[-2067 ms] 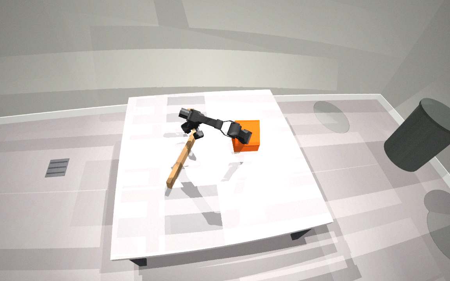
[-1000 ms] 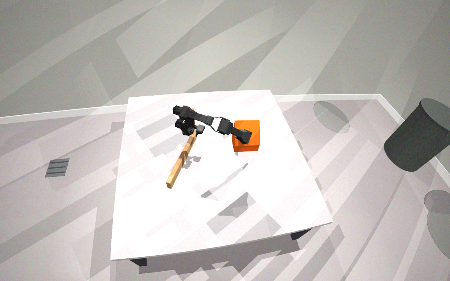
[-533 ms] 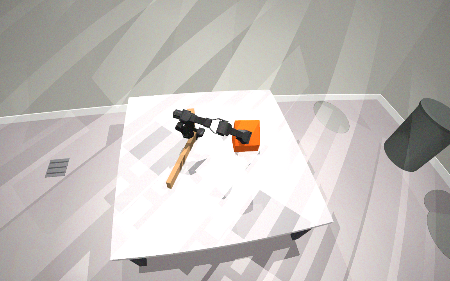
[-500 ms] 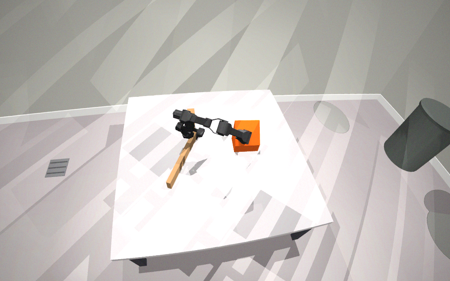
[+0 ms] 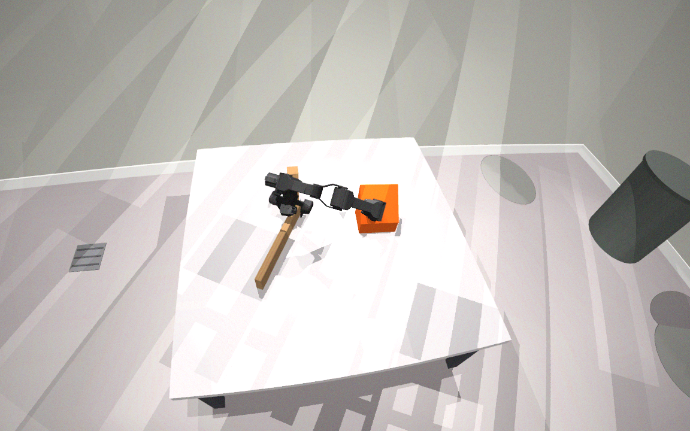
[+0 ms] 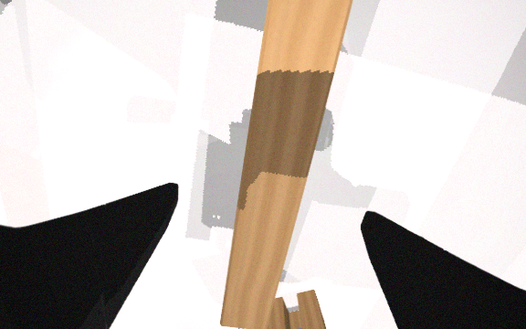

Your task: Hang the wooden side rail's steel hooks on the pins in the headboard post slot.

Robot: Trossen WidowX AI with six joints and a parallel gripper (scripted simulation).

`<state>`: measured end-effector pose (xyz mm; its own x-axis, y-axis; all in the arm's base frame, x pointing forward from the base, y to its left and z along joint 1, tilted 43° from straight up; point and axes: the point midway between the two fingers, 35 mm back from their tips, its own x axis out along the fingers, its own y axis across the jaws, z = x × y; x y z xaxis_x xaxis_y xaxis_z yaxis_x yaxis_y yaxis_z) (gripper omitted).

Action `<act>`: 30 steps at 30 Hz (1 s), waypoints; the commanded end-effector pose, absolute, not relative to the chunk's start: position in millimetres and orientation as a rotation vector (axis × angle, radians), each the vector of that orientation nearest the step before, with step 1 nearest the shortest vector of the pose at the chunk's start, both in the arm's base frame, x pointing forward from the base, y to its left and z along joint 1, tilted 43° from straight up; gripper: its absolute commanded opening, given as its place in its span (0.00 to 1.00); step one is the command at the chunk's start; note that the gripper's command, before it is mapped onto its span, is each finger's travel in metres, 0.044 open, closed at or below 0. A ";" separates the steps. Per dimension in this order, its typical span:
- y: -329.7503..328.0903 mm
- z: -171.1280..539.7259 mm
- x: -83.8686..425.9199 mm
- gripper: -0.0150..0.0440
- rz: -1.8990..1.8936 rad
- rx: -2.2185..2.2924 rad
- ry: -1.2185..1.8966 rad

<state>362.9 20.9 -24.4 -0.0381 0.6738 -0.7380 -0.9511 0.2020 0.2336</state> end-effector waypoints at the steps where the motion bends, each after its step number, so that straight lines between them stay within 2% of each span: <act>1: 27.5 -32.5 361.6 1.00 1.367 -0.386 0.882; 28: 52.5 -57.8 358.2 1.00 1.369 -0.383 0.880; 30: 52.5 -57.8 358.2 0.91 1.369 -0.383 0.880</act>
<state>358.9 50.8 -55.7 -0.0413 0.6771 -0.7348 -0.9504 0.2004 0.2381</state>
